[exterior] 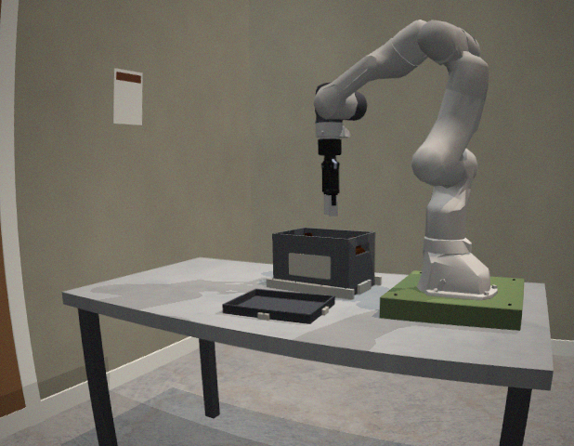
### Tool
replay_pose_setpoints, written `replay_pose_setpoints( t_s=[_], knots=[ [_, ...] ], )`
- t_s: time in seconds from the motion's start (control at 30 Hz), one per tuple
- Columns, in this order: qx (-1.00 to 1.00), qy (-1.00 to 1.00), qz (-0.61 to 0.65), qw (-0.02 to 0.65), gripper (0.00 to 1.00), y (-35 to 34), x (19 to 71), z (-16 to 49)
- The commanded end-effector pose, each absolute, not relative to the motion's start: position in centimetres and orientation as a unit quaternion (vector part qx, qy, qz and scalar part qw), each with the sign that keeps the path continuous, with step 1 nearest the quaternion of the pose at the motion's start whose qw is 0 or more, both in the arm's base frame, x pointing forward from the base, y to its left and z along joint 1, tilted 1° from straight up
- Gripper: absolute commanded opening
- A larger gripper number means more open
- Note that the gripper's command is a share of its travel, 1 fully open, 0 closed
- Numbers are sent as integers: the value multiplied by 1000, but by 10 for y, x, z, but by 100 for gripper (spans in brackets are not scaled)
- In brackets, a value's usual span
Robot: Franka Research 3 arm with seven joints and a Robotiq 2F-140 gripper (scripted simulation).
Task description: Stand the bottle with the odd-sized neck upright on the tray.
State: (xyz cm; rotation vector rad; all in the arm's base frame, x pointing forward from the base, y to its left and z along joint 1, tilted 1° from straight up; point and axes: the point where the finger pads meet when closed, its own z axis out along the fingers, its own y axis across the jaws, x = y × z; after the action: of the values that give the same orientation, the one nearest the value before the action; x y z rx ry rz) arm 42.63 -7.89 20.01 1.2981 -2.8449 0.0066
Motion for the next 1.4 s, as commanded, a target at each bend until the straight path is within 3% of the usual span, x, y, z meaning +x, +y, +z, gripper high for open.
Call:
replay_pose_setpoints(
  t_s=[0.0, 1.37],
  knots=[
    [418, -908, 3, 7, 44, -80, 426, 198],
    [418, -908, 3, 7, 44, -80, 425, 159]
  ],
)
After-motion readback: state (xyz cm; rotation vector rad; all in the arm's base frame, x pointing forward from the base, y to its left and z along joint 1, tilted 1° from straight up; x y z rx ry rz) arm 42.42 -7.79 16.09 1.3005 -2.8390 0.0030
